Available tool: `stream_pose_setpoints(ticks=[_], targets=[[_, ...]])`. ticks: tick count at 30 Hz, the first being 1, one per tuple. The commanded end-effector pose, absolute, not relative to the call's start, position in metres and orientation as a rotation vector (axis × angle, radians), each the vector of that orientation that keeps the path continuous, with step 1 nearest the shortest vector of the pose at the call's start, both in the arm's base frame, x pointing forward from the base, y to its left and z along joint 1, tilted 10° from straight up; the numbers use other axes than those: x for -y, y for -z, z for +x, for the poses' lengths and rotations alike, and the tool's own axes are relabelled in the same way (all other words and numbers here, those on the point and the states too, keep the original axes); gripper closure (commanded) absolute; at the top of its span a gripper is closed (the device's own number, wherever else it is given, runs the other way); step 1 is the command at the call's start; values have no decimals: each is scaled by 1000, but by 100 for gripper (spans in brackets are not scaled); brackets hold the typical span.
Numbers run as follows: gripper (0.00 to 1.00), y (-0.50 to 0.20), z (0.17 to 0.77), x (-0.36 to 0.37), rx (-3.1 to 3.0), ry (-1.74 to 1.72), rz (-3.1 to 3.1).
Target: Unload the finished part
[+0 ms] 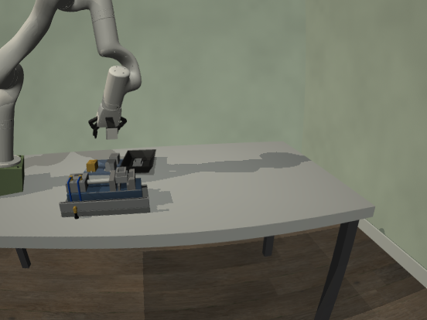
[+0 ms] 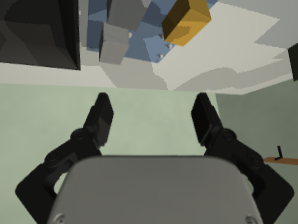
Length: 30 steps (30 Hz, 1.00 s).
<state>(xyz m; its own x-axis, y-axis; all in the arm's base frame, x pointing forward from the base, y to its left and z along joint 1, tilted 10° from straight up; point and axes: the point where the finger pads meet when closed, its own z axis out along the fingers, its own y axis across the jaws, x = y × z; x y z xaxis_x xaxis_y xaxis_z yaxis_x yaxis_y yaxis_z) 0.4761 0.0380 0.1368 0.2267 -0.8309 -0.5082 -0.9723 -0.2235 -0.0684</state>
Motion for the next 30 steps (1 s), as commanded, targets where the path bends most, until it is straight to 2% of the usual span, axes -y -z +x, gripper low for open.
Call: stream_pose_setpoints(ticks=[1, 30], targets=[[0, -136, 488, 6, -1755, -448, -2137], [0, -150, 511, 199, -2108, -64, -2050]])
